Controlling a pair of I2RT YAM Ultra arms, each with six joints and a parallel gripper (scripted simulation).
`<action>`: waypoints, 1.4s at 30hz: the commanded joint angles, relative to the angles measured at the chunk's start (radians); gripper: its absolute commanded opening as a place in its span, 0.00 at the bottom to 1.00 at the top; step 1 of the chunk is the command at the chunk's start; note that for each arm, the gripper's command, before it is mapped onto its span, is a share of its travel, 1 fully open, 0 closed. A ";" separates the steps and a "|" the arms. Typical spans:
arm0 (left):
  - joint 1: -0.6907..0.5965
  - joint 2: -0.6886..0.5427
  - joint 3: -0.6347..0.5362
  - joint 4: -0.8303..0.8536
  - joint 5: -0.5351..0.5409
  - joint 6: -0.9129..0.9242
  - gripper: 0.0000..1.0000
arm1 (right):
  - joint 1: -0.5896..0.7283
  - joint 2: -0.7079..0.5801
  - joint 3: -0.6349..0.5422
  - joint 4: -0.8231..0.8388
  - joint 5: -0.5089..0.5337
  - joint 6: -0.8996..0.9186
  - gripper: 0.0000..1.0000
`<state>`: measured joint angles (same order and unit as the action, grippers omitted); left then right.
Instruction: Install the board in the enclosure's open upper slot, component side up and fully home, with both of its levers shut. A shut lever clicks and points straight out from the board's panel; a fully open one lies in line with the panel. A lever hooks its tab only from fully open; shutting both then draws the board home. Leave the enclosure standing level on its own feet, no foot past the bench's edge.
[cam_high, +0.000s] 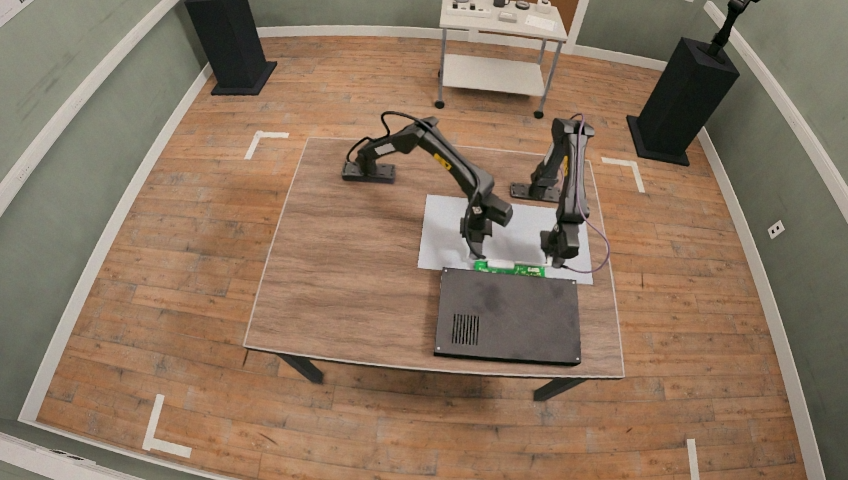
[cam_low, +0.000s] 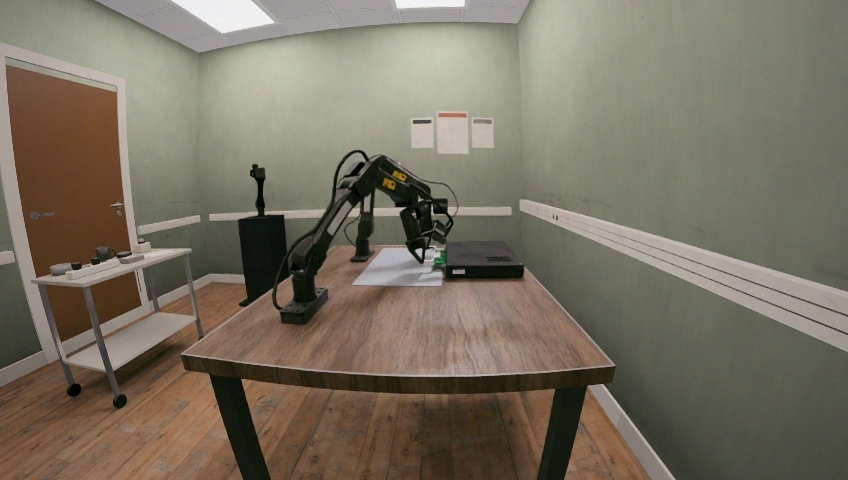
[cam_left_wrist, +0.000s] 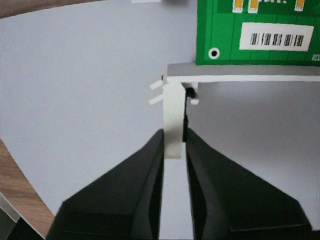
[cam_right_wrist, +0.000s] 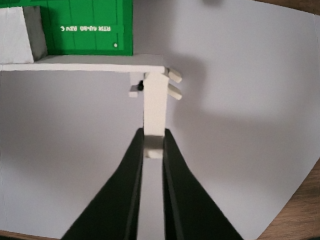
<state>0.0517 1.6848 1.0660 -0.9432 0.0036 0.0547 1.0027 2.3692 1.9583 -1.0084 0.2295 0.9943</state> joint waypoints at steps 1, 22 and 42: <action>0.004 -0.007 -0.011 0.024 -0.010 -0.010 0.12 | -0.007 -0.010 -0.007 0.007 0.006 -0.007 0.09; 0.028 -0.004 0.001 0.023 -0.008 0.196 0.03 | -0.029 -0.087 -0.129 0.107 -0.037 -0.236 0.03; 0.058 0.016 0.023 -0.001 -0.010 0.479 0.03 | -0.069 -0.153 -0.243 0.202 -0.103 -0.542 0.03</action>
<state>0.0948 1.6852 1.0637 -0.9260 0.0002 0.4599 0.9485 2.2436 1.7370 -0.8299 0.1406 0.5224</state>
